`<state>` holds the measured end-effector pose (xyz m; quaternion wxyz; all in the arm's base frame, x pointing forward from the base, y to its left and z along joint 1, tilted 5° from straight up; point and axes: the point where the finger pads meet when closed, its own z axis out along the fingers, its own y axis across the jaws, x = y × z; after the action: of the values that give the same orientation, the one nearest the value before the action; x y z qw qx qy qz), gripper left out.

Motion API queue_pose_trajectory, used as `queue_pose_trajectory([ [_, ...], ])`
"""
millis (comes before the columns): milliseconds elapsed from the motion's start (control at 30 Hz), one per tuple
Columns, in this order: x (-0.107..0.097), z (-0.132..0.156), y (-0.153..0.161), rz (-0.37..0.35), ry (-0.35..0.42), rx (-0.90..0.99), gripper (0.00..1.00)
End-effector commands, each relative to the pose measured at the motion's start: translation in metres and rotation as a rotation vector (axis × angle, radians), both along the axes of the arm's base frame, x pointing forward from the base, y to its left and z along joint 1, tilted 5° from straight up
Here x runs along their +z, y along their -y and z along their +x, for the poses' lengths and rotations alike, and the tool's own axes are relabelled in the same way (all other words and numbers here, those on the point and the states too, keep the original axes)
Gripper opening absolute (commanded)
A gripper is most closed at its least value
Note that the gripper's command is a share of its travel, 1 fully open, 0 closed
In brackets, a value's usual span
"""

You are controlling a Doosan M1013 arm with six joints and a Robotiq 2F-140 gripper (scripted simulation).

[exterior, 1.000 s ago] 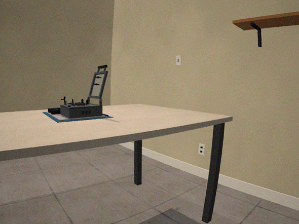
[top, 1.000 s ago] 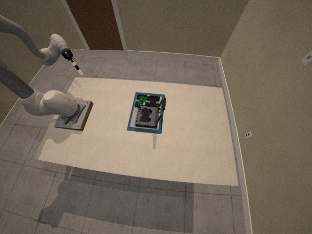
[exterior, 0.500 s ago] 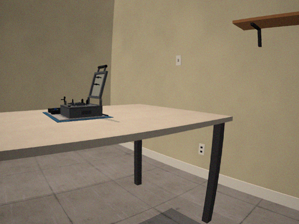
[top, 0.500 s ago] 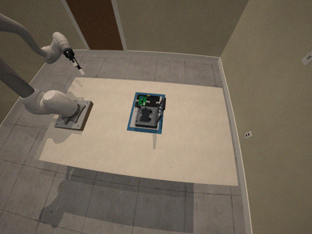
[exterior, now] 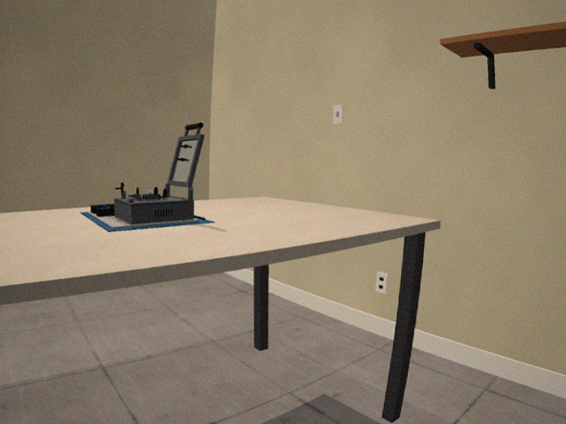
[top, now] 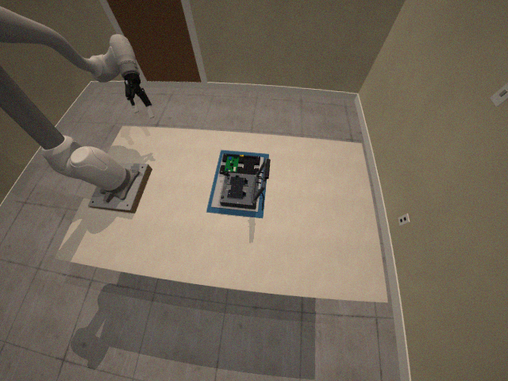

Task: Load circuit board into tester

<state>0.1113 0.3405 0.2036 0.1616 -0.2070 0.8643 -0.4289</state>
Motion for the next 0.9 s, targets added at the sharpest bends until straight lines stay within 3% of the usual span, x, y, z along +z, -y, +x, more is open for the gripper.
queue_pose_trajectory([
  [0, -0.007, 0.024, -0.013, 0.085, -0.007, -0.144, 1.00],
  [200, -0.012, 0.059, -0.027, 0.190, -0.001, -0.327, 1.00],
  [267, -0.012, 0.059, -0.027, 0.190, -0.001, -0.327, 1.00],
  [300, -0.014, 0.076, -0.033, 0.237, 0.005, -0.409, 1.00],
  [767, -0.015, 0.183, -0.052, 0.469, 0.067, -0.835, 1.00],
  [833, -0.015, 0.183, -0.052, 0.469, 0.067, -0.835, 1.00],
  [867, -0.013, 0.208, -0.052, 0.514, 0.085, -0.919, 1.00],
])
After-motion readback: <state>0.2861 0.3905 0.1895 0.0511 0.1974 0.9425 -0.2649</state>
